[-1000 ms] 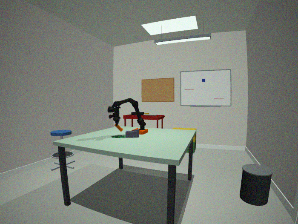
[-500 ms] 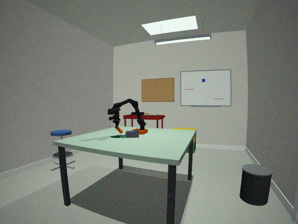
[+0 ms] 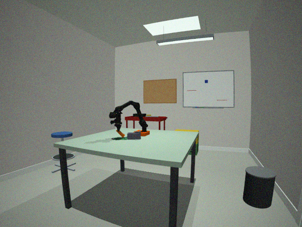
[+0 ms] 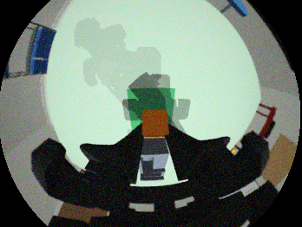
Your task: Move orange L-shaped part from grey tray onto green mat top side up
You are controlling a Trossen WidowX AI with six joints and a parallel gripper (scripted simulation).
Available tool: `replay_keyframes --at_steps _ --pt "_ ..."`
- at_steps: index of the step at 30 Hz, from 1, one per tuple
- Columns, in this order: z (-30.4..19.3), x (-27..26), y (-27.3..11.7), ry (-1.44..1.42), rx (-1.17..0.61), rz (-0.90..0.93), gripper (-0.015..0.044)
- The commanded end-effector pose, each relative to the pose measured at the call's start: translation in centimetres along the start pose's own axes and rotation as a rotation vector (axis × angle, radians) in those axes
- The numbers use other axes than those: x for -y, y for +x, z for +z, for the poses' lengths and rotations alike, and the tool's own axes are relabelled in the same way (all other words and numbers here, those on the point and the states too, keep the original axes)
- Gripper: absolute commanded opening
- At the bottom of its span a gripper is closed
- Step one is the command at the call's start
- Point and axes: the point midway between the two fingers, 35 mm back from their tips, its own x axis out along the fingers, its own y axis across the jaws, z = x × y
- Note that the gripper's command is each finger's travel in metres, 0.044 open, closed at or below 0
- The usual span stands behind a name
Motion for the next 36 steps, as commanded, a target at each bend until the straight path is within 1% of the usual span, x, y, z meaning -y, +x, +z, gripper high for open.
replay_keyframes --at_steps 1,17,27,30,32,34,36 --pt "-0.1 0.0 0.7 0.001 -0.004 0.000 0.0000" --pt "-0.1 0.1 1.0 -0.001 -0.003 -0.002 0.0000" --pt "-0.1 0.0 0.8 -0.001 -0.003 -0.002 0.0263" --pt "0.1 -0.1 -0.8 0.000 -0.003 -0.002 0.0341" --pt "0.2 -0.2 -2.9 0.000 -0.003 -0.001 0.0394" --pt "0.1 -0.1 -5.6 0.000 -0.004 -0.001 0.0400" --pt "0.0 0.0 -7.2 0.001 -0.004 0.000 0.0400"
